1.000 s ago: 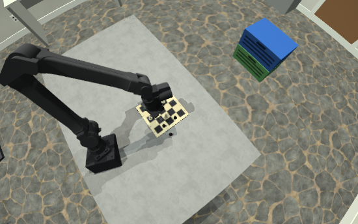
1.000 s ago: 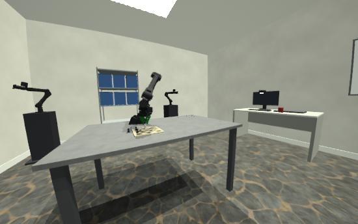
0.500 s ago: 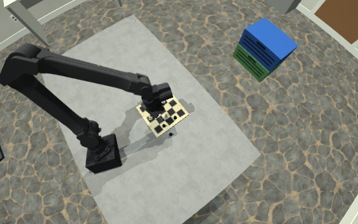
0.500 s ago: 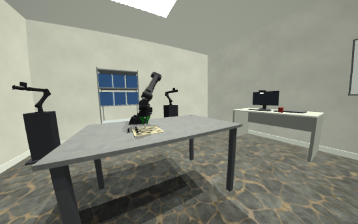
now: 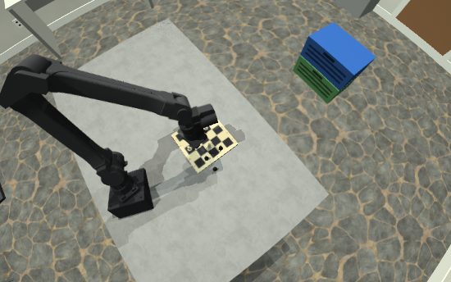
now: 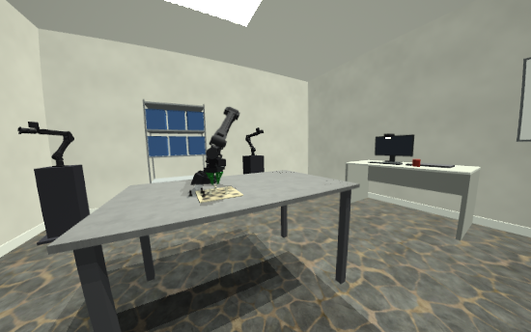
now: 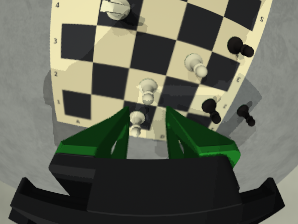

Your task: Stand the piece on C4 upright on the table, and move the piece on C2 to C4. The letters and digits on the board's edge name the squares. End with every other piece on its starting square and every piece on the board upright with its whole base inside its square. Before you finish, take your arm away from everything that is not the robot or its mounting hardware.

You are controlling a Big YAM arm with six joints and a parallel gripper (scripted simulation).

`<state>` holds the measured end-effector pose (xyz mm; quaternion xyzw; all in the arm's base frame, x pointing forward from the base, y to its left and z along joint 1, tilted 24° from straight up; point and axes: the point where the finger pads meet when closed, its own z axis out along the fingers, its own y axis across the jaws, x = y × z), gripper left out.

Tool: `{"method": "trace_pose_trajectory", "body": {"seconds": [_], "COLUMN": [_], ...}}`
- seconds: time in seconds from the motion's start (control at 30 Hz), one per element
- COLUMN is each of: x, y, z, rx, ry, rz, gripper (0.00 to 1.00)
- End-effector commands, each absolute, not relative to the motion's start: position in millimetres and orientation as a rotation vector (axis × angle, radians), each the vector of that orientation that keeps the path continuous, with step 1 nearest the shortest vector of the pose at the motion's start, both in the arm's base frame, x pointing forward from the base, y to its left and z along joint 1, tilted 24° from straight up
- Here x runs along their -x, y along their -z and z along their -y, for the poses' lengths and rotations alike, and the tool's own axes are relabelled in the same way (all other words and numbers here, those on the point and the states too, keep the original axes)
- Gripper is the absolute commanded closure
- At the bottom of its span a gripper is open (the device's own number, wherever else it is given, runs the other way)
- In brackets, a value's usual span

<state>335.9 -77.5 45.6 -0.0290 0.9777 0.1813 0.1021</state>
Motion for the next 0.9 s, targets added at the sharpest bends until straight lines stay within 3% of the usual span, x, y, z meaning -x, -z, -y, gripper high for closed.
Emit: {"method": "trace_pose_trajectory", "body": {"seconds": [0.0,0.87], "x": [-337.8,-344.1], "y": [-47.2,-50.9], "z": [87.0,90.0], "rx": [0.075,0.077], "ry": [-0.51,-0.502], "rz": [-2.868,-2.86], "gripper": [0.67,0.67]}}
